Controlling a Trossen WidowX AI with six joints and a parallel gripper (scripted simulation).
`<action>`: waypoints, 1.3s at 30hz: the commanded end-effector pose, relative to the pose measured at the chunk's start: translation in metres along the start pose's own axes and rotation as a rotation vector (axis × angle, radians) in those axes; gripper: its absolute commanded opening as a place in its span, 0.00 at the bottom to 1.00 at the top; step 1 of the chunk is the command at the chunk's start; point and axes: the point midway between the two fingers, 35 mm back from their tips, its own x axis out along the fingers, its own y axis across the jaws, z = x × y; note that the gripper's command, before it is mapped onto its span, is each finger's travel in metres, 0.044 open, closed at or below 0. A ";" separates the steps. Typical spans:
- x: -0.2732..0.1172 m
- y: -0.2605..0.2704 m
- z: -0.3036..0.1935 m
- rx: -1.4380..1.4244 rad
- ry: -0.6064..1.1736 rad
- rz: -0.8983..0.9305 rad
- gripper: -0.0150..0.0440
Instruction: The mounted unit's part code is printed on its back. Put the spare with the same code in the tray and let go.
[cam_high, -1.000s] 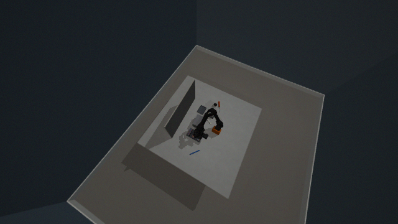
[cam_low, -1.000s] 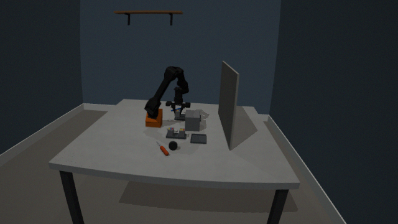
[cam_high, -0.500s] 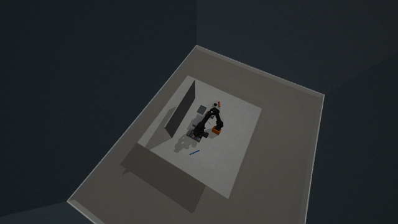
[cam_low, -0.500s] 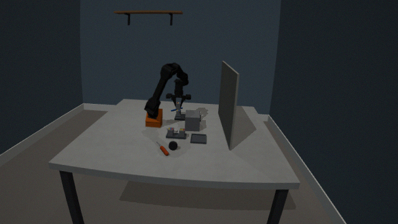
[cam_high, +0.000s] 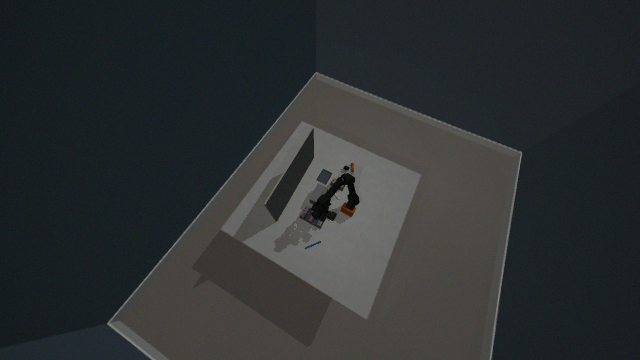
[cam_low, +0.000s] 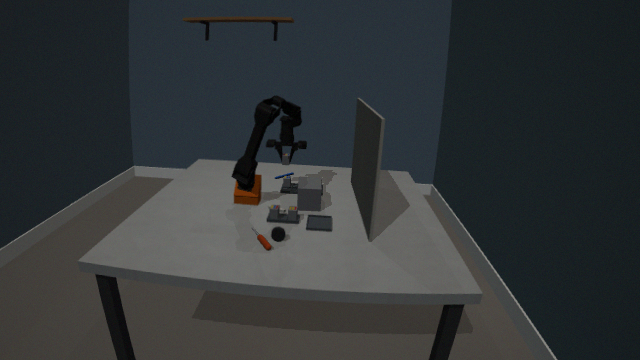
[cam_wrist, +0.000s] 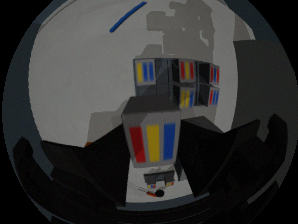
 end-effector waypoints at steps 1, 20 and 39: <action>-0.006 -0.003 -0.002 0.007 -0.005 0.007 0.25; -0.028 -0.107 -0.087 -0.011 -0.083 -0.001 0.25; -0.021 -0.166 -0.211 0.054 -0.095 0.003 0.25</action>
